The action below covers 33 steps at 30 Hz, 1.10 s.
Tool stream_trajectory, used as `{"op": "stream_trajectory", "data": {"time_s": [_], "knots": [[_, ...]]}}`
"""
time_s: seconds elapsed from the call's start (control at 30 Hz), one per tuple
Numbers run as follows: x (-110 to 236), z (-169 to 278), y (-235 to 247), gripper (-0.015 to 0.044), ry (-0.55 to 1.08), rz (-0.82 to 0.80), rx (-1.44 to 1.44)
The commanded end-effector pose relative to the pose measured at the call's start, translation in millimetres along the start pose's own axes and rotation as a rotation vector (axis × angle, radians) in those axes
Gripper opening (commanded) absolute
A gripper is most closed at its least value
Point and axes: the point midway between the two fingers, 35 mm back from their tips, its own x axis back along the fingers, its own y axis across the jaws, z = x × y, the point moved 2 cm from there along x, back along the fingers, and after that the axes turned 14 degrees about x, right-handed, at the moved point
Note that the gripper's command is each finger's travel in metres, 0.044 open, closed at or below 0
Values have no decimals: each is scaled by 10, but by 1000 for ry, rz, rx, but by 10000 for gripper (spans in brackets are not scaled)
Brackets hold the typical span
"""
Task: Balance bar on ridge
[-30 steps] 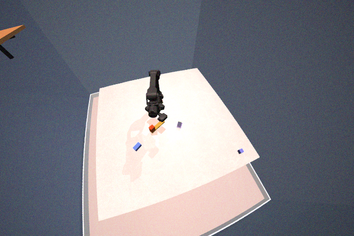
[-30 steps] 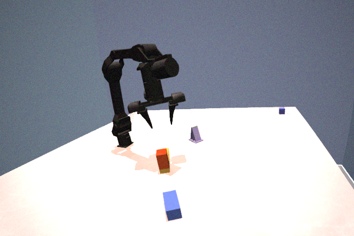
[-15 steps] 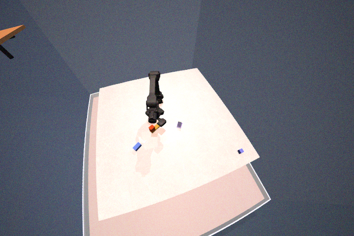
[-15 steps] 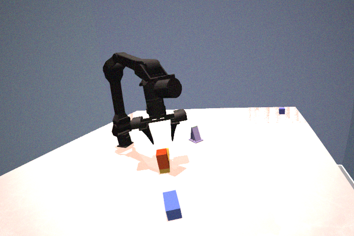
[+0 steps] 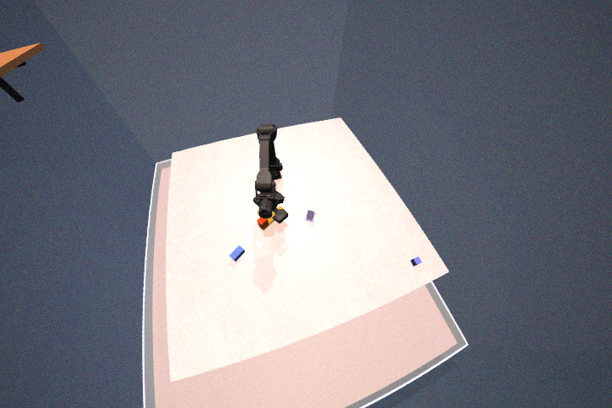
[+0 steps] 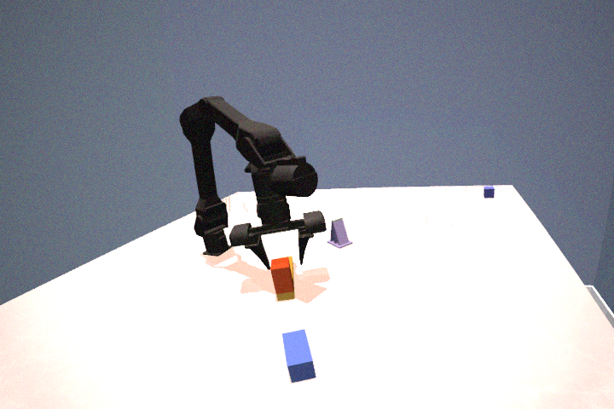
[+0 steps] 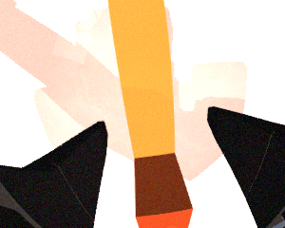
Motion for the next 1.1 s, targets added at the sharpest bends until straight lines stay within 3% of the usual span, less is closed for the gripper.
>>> {"op": "stream_trajectory", "data": {"time_s": [0.0, 0.83, 1.07], "knots": [[-86, -22, 21, 315, -9, -11, -5], [-242, -27, 25, 315, -9, -11, -5], [-228, -21, 13, 151, -9, -5, 0]]}}
